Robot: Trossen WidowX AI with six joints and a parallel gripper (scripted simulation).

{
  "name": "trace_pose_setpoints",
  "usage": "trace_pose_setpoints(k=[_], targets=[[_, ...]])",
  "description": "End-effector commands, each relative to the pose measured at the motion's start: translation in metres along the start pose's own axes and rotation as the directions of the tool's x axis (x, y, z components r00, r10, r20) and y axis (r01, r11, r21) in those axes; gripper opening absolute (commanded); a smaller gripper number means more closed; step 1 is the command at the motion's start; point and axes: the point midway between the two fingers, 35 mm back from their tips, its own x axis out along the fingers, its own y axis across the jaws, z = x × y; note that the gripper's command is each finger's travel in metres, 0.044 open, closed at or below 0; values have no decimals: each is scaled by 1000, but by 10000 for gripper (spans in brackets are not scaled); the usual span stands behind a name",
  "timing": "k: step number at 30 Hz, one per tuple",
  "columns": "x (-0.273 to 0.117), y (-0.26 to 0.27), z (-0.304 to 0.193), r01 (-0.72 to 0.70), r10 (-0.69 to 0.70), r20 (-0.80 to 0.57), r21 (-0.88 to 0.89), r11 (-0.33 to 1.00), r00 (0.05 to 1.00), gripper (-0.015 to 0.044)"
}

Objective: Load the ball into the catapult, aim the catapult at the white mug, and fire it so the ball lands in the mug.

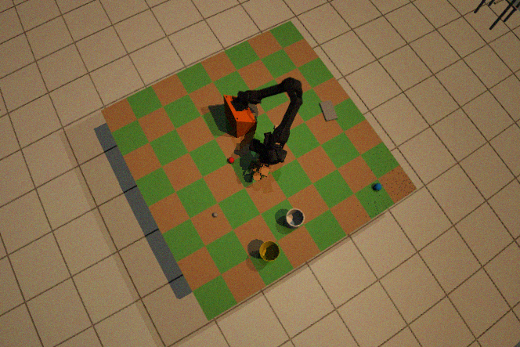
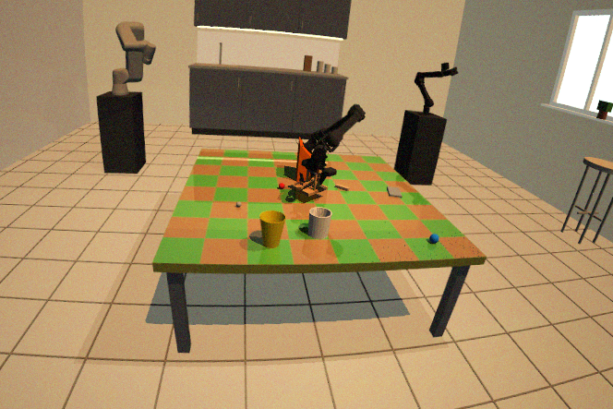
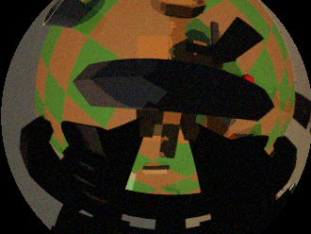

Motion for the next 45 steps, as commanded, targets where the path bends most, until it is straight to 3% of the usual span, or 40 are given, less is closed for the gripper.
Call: trace_pose_setpoints(k=[1,10,45], targets=[[-4,3,11,-9,7,15,131,991,1000,0],[-3,17,26,-14,9,15,403,915,1000,0],[43,21,28,-15,10,14,409,912,1000,0]])
